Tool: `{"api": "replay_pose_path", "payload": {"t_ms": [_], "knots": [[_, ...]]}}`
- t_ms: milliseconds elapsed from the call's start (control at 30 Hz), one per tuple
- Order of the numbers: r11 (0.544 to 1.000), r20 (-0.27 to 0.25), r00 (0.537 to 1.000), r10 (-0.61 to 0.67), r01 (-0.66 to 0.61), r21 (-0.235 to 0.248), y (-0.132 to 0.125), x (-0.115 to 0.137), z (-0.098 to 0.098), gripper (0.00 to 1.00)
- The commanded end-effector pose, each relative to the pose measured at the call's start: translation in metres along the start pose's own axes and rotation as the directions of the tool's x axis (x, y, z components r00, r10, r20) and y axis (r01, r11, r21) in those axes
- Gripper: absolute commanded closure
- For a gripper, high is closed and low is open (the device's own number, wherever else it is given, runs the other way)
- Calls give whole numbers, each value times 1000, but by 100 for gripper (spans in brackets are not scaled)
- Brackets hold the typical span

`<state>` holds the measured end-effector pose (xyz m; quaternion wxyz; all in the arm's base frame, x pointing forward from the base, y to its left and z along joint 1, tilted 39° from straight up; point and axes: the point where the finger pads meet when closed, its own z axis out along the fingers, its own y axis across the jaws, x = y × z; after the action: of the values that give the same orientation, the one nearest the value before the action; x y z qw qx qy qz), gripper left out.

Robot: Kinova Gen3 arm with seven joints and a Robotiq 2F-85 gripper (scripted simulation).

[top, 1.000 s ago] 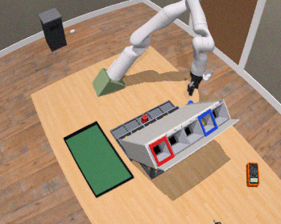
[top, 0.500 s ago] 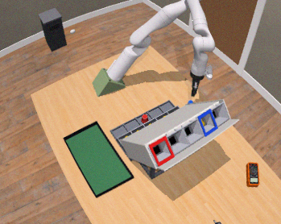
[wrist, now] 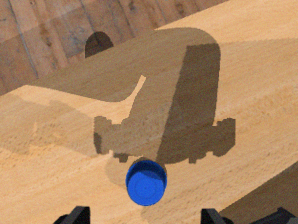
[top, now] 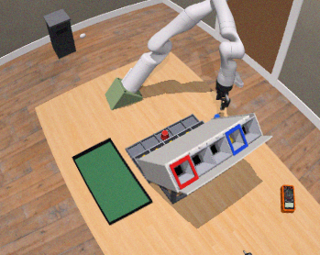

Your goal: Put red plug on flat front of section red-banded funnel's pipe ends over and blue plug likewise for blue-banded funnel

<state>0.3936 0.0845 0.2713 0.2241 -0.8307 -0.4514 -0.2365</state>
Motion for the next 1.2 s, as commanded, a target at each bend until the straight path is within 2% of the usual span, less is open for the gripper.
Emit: {"api": "replay_pose_path", "payload": {"t_ms": [0,33,333,367,900,933,1000,1067,1167], "knots": [[961,-14,961,-275,275,-6,0,0,0,30],[950,-15,950,-313,313,-7,0,0,0,30],[950,-15,950,-313,313,-7,0,0,0,30],[917,-15,917,-399,399,-8,1,0,0,30],[917,-15,917,-399,399,-8,1,0,0,30],[917,-15,917,-400,399,-8,-1,2,70,30],[917,-15,917,-400,399,-8,-1,2,74,30],[917,-15,917,-400,399,-8,-1,3,91,30],[917,-15,917,-400,399,-8,-1,3,91,30]]}}
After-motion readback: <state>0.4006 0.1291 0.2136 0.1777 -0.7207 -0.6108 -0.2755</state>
